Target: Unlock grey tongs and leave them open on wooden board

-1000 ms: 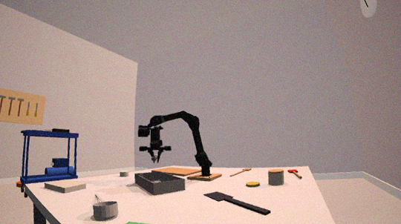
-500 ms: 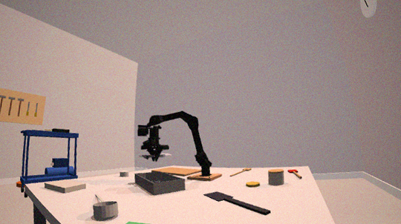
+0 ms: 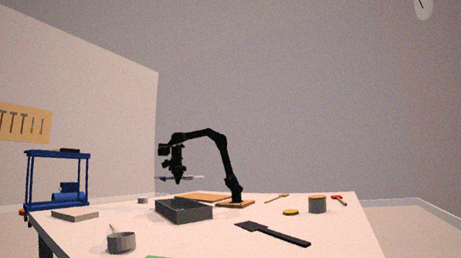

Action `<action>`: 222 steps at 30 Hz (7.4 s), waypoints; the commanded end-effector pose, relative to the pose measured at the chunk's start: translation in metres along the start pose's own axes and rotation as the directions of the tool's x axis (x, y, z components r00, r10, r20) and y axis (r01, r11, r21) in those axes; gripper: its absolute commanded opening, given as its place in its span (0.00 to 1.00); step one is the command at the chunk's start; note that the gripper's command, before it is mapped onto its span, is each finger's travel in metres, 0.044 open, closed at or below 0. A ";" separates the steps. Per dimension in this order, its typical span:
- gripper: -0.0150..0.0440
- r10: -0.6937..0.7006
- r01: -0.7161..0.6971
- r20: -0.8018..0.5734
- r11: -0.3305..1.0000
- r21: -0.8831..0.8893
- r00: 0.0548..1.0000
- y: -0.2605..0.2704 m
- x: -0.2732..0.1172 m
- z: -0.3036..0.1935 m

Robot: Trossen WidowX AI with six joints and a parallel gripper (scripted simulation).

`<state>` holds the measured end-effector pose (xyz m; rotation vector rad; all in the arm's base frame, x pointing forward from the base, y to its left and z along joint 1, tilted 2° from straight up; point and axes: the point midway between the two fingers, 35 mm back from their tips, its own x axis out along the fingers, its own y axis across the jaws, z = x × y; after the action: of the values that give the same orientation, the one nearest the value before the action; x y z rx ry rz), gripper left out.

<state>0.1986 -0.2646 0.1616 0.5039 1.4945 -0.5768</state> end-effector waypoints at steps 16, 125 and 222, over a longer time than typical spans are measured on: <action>0.00 0.000 -0.005 0.007 0.730 0.683 1.000 -0.036 -0.010 -0.007; 0.00 -0.075 0.021 0.016 0.469 0.883 0.997 -0.277 -0.030 -0.238; 0.00 -0.828 0.029 0.443 0.481 0.876 0.343 -0.248 -0.065 -0.253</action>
<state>-0.1545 -0.2903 0.2292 0.2526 0.2522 -1.7546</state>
